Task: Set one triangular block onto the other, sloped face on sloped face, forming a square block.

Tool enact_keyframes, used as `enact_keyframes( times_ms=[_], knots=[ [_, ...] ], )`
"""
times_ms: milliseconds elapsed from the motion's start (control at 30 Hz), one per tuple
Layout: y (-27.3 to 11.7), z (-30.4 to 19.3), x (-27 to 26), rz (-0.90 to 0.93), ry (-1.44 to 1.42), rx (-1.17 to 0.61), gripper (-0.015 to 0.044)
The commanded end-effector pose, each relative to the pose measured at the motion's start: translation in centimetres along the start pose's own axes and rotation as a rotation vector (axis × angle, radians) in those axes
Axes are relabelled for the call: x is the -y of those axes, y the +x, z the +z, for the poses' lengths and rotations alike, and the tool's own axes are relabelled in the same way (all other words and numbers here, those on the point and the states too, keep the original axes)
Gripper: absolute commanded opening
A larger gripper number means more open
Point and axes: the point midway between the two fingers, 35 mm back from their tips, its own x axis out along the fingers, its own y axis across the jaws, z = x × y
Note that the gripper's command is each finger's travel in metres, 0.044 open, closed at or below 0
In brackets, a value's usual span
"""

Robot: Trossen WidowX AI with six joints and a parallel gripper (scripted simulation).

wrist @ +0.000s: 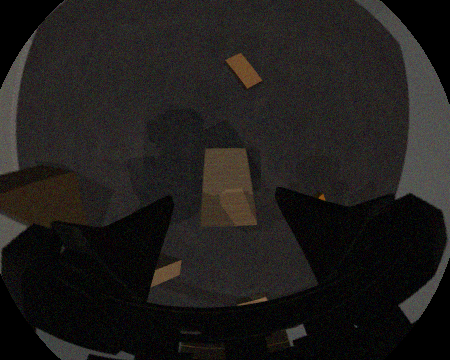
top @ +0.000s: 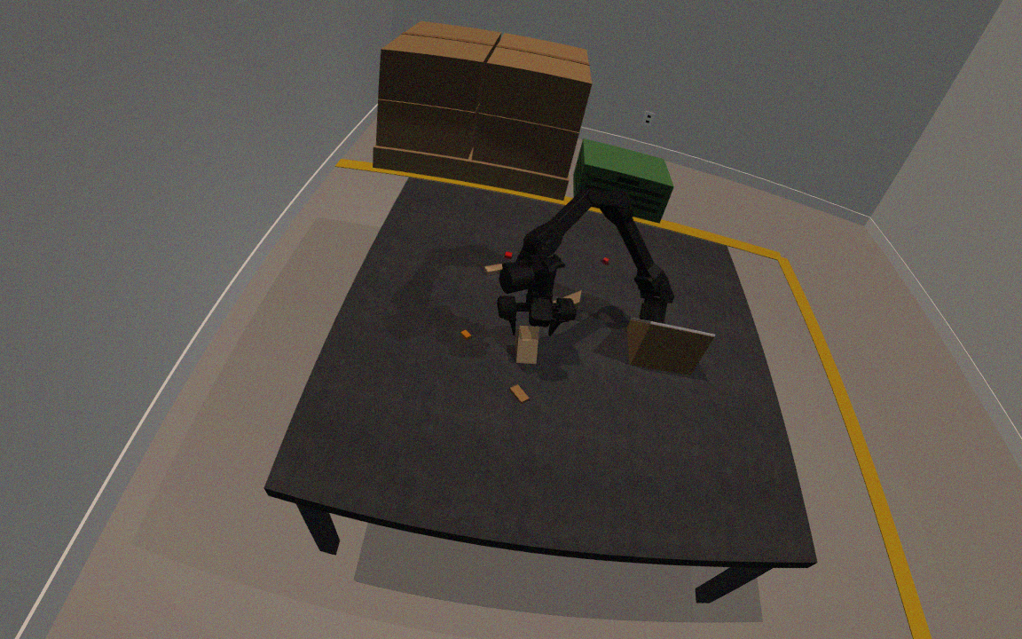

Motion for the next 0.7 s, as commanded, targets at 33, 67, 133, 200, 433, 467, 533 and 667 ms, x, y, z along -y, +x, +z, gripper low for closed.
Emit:
enact_keyframes(
  times_ms=[33, 67, 133, 200, 433, 467, 533, 667],
  knots=[
    [0.6, -4.8, -0.2, 0.074, 0.028, 0.303, 0.044],
    [0.5, -5.7, -0.2, 0.072, 0.028, 0.383, 0.044],
    [0.1, -7.6, -0.3, 0.041, 0.03, 0.54, 0.044],
    [-0.5, -9.3, -0.3, -0.017, 0.03, 0.681, 0.044],
    [-0.8, -9.9, -0.3, -0.044, 0.03, 0.729, 0.044],
    [-0.8, -9.9, -0.3, -0.044, 0.03, 0.729, 0.044],
    [-0.8, -9.9, -0.3, -0.044, 0.03, 0.729, 0.044],
    [-0.4, -9.6, -0.2, -0.044, 0.03, 0.729, 0.044]
  ],
)
